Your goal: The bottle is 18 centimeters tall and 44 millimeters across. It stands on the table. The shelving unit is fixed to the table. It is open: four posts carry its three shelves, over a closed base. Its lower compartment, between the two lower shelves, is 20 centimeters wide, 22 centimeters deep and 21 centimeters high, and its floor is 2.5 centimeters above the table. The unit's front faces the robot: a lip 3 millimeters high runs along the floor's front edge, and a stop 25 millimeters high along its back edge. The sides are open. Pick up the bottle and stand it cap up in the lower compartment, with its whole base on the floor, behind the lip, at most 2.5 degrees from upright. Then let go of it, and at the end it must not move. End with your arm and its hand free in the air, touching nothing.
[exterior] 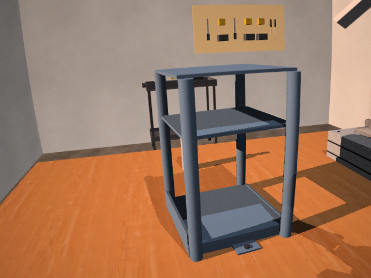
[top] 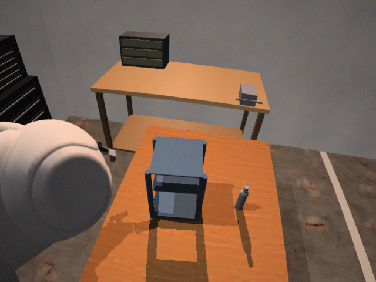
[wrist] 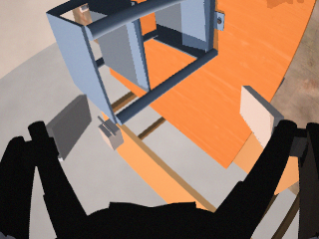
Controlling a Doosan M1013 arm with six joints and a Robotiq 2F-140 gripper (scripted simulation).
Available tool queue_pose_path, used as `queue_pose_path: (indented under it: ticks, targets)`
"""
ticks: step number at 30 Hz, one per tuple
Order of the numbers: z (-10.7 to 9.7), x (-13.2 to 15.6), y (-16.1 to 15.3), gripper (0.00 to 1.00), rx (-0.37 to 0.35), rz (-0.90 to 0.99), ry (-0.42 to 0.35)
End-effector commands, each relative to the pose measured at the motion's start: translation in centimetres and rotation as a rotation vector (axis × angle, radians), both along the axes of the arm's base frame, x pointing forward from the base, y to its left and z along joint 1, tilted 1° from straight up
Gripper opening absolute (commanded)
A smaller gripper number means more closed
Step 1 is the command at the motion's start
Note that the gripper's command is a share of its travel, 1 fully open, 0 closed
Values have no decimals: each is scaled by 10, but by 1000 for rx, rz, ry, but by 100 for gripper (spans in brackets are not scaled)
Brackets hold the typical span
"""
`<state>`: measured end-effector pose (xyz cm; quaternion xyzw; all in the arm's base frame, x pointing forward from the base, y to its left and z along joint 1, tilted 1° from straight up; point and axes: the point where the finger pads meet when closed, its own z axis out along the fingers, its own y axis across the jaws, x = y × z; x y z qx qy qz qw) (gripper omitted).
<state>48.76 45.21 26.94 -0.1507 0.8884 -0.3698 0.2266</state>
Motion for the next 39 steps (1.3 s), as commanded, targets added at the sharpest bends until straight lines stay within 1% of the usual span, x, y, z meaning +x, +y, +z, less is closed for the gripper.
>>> queue_pose_path:
  ticks: [1, 19, 24, 27, 28, 29, 30, 32, 34, 35, 36, 37, 39]
  targets:
    - [0, 0, 0, 100, 0, 0, 0]
    - [2, 0, 0, 100, 0, 0, 0]
    - [27, -1, 0, 100, 0, 0, 0]
    - [30, -1, 0, 100, 0, 0, 0]
    - [37, -1, 0, 100, 0, 0, 0]
    - [50, 0, 1, 100, 0, 0, 0]
    - [69, 0, 2, 100, 0, 1, -1]
    - [90, 0, 2, 100, 0, 1, -1]
    - [90, 0, 2, 100, 0, 1, -1]
    - [109, -1, 2, 100, 0, 0, 0]
    - [122, -2, 1, 100, 0, 0, 0]
    - [128, -2, 1, 100, 0, 0, 0]
    - [129, -2, 1, 100, 1, 0, 1]
